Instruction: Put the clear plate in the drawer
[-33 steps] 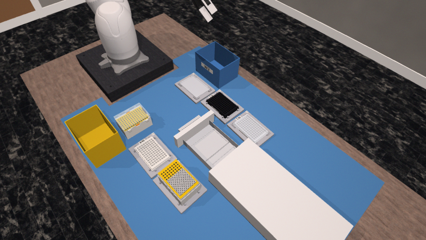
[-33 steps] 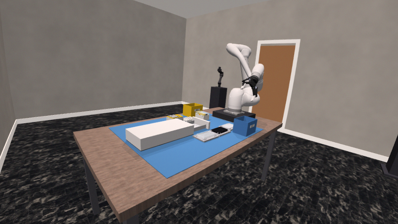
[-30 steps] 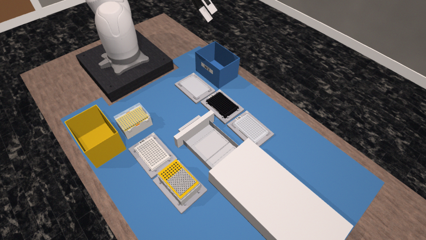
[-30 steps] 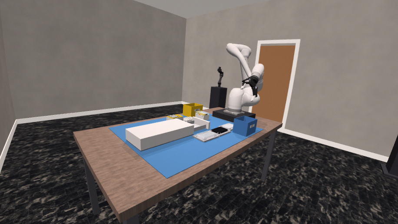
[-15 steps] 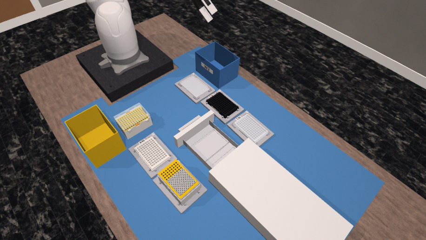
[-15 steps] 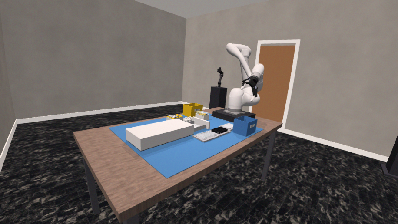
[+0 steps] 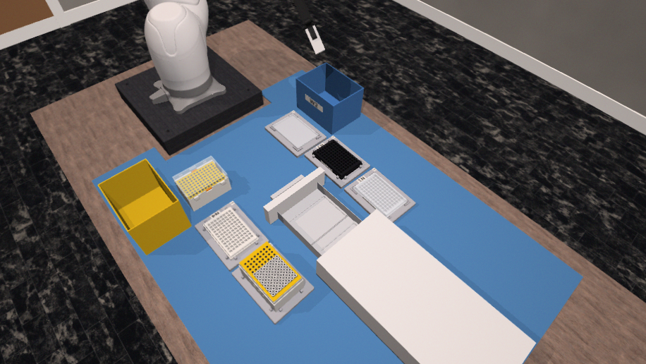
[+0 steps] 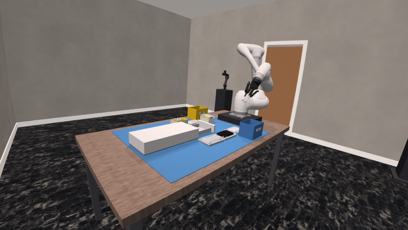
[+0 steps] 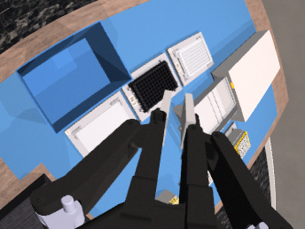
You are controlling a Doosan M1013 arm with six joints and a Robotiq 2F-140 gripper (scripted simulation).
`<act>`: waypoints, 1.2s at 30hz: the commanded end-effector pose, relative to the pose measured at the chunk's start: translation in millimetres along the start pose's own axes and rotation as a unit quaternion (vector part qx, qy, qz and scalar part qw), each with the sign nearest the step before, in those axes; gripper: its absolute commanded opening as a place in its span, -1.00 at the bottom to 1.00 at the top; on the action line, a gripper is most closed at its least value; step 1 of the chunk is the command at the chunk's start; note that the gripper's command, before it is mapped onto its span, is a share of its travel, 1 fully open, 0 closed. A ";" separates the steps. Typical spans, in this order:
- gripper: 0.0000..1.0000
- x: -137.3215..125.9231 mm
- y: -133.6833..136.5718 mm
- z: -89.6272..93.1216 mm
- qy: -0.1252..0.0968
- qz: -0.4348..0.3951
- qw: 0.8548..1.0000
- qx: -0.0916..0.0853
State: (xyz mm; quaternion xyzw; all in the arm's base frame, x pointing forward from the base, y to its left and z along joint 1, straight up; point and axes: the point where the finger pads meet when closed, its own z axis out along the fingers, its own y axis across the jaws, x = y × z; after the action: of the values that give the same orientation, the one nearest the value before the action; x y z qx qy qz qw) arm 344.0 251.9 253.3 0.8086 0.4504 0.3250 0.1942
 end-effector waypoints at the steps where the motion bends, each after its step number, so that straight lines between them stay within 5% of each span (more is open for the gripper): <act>1: -1.00 -5.1 6.7 6.6 -0.025 0.014 1.000 0.004; 3: -1.00 -10.7 12.6 12.4 -0.029 0.017 0.999 0.004; 6: -1.00 -19.8 21.1 20.7 -0.070 0.045 0.996 0.012; 9: -1.00 -27.9 28.7 28.1 -0.073 0.048 0.996 0.012; 12: -1.00 -37.6 36.9 36.0 -0.111 0.077 0.991 0.022; 18: -1.00 -47.2 44.8 43.5 -0.126 0.090 0.988 0.027; 24: -1.00 -67.8 60.8 58.4 -0.186 0.144 0.971 0.049; 27: -1.00 -74.7 66.0 63.2 -0.187 0.145 0.970 0.050; 30: -1.00 -85.3 74.0 70.3 -0.218 0.179 0.957 0.066; 36: -1.00 -96.2 82.4 77.5 -0.237 0.203 0.947 0.078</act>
State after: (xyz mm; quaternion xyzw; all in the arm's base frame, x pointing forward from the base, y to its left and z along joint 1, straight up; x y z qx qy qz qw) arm 407.9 132.3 216.3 0.9420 0.2561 0.1347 0.1699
